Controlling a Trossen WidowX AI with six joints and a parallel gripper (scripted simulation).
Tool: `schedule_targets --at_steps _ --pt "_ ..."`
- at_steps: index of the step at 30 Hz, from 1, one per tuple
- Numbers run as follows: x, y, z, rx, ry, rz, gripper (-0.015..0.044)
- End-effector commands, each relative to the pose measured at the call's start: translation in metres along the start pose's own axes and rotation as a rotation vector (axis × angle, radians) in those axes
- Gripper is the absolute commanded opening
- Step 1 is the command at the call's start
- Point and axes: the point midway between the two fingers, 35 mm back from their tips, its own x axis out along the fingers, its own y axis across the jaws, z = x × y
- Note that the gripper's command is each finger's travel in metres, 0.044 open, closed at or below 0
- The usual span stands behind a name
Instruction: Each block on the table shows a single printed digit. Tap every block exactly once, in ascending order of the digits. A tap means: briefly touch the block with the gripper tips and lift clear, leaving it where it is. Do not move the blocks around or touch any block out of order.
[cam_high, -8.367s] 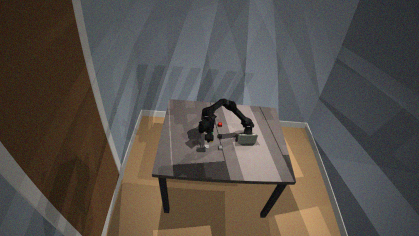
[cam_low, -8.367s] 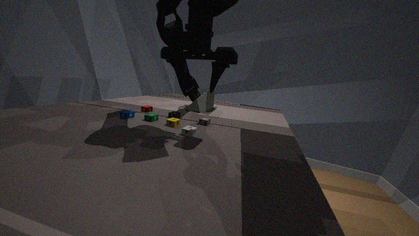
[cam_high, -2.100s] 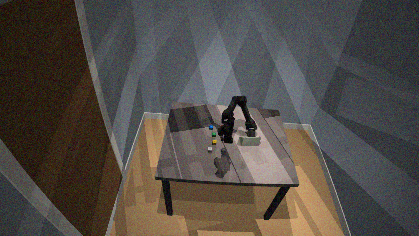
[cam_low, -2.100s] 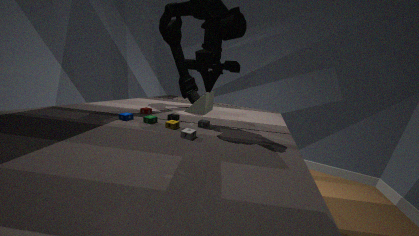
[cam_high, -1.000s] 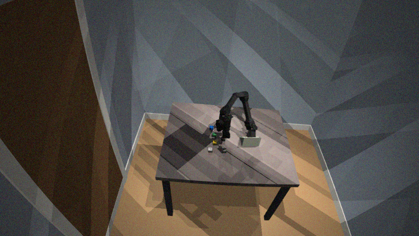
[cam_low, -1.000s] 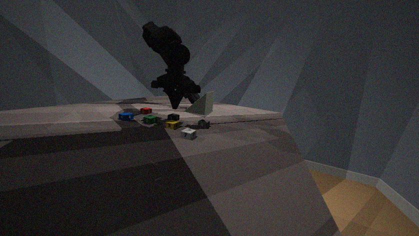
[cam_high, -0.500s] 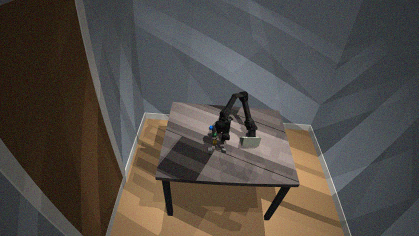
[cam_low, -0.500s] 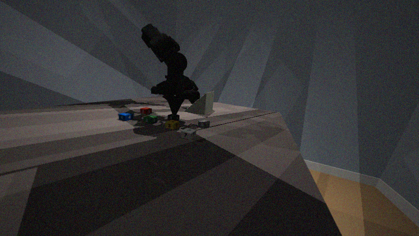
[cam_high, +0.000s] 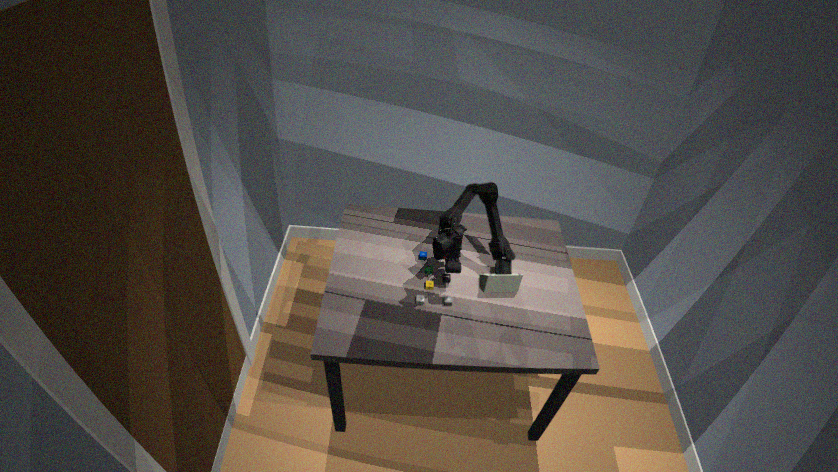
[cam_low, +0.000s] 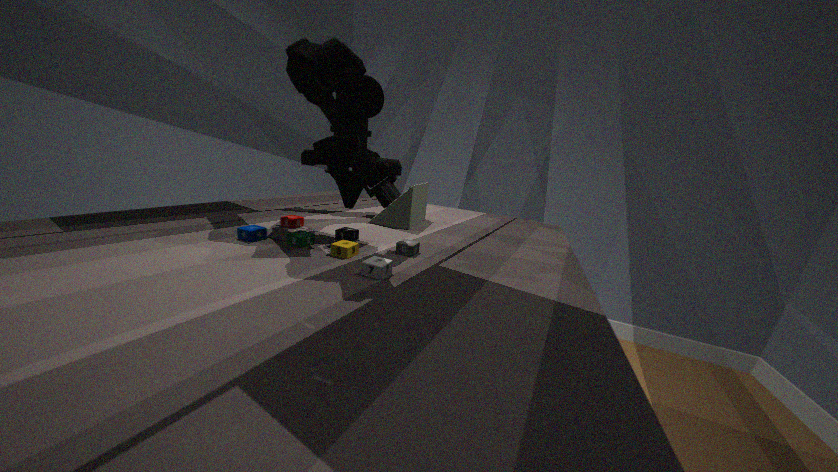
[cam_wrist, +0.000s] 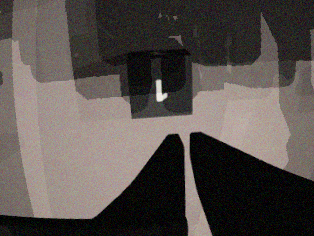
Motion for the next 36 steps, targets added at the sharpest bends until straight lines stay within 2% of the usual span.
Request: schedule_targets --at_steps 1,3,8,15,20,22,28,36 --pt "-0.045 0.002 0.001 0.005 -0.01 0.011 0.002" --pt "-0.062 0.001 -0.001 0.005 -0.01 0.01 0.002" --pt "-0.065 0.0 0.001 0.006 -0.009 0.01 0.002" --pt "-0.066 -0.039 0.076 0.009 -0.012 0.01 0.002" --pt "-0.066 -0.045 0.083 0.009 -0.014 0.007 0.002" --pt "-0.057 -0.044 0.084 0.009 -0.014 0.008 0.002" --pt "0.013 -0.045 0.084 0.01 -0.016 0.005 0.002" --pt "0.017 -0.045 0.084 0.011 -0.016 0.004 0.002"
